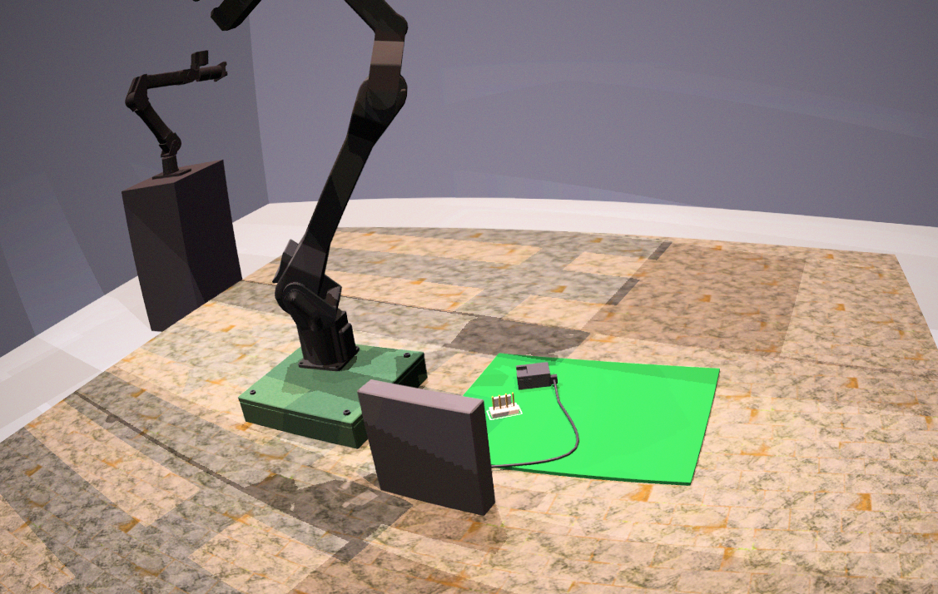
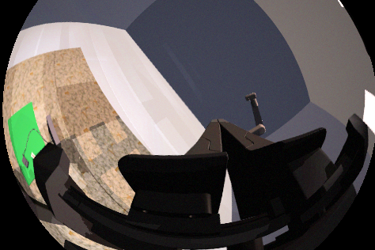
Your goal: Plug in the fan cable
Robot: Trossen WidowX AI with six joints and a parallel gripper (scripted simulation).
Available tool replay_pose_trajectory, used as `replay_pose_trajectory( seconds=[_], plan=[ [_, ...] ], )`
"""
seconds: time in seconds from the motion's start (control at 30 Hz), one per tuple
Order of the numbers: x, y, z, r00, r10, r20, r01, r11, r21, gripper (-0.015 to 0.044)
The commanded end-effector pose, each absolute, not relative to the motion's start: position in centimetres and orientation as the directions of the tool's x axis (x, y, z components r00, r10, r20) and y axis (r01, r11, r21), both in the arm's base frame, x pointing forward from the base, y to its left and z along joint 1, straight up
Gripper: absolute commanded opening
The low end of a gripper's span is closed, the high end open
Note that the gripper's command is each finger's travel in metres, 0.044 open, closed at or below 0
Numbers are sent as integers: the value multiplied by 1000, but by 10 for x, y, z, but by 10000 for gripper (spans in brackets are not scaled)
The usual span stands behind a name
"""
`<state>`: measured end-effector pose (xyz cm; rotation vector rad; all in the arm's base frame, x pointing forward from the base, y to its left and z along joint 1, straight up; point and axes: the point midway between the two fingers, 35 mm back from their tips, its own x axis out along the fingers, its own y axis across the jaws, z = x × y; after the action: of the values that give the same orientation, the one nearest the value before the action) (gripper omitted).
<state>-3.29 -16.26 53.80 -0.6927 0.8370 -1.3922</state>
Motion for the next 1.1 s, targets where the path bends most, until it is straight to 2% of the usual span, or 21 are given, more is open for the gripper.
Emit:
replay_pose_trajectory(
  seconds=[0.0, 0.13, 0.23, 0.43, 0.73, 1.07],
  plan=[
    [-33, -163, 538, -10, -995, -96, 551, 74, -831, 26],
    [-33, -163, 537, -5, -995, -98, 556, 79, -828, 131],
    [-34, -174, 527, 70, -989, -129, 613, 145, -777, 210],
    [-22, -206, 495, 264, -938, -225, 699, 347, -626, 210],
    [24, -251, 444, 473, -800, -369, 637, 600, -484, 210],
    [124, -261, 364, 644, -492, -585, 454, 862, -226, 210]
  ],
)
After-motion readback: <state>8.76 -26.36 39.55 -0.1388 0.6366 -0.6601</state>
